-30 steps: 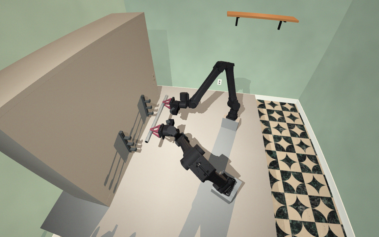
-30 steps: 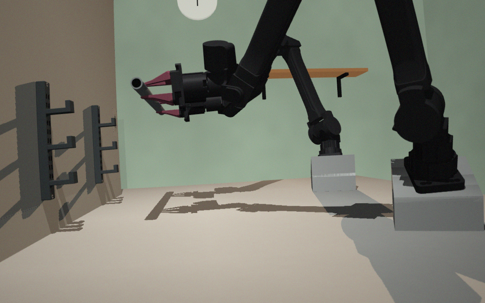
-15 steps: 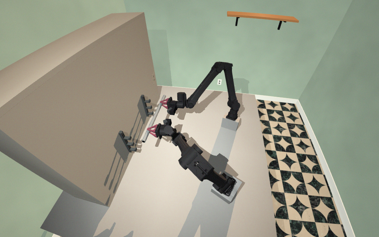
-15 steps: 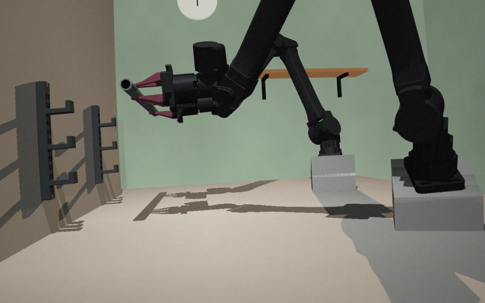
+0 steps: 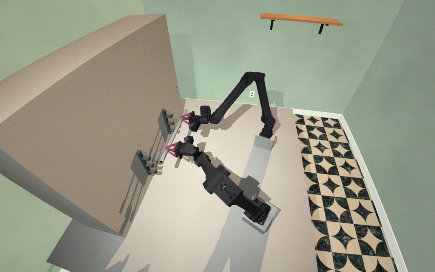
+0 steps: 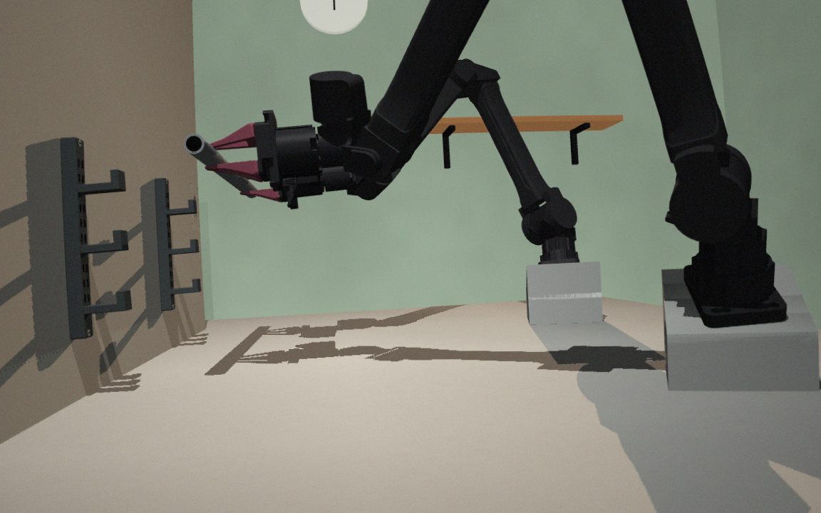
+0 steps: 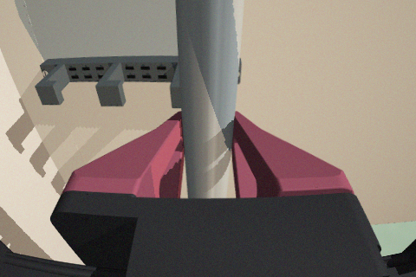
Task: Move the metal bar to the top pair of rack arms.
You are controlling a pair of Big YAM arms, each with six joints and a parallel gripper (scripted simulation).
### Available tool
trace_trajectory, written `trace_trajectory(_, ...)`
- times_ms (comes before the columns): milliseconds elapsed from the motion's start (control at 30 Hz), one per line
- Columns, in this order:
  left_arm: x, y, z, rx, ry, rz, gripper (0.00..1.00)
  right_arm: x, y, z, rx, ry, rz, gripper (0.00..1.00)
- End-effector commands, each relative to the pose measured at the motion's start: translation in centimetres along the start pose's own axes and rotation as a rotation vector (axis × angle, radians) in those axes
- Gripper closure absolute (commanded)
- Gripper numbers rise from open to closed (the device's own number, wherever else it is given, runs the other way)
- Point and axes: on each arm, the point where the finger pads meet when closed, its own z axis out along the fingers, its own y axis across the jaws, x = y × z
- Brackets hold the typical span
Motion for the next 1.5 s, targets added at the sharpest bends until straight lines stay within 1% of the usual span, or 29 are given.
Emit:
trace_trajectory(0,-0.1,5.2,2.1,-0.085,0.011,-0.048,1.00,-1.1,-4.0,1.6,0.072,-0.016,0.003,1.00)
trace_trajectory(1467,-0.1,5.6,8.8,-0.085,0.011,-0.048,1.00,-1.5,-5.3,8.2,0.072,-0.016,0.003,1.00)
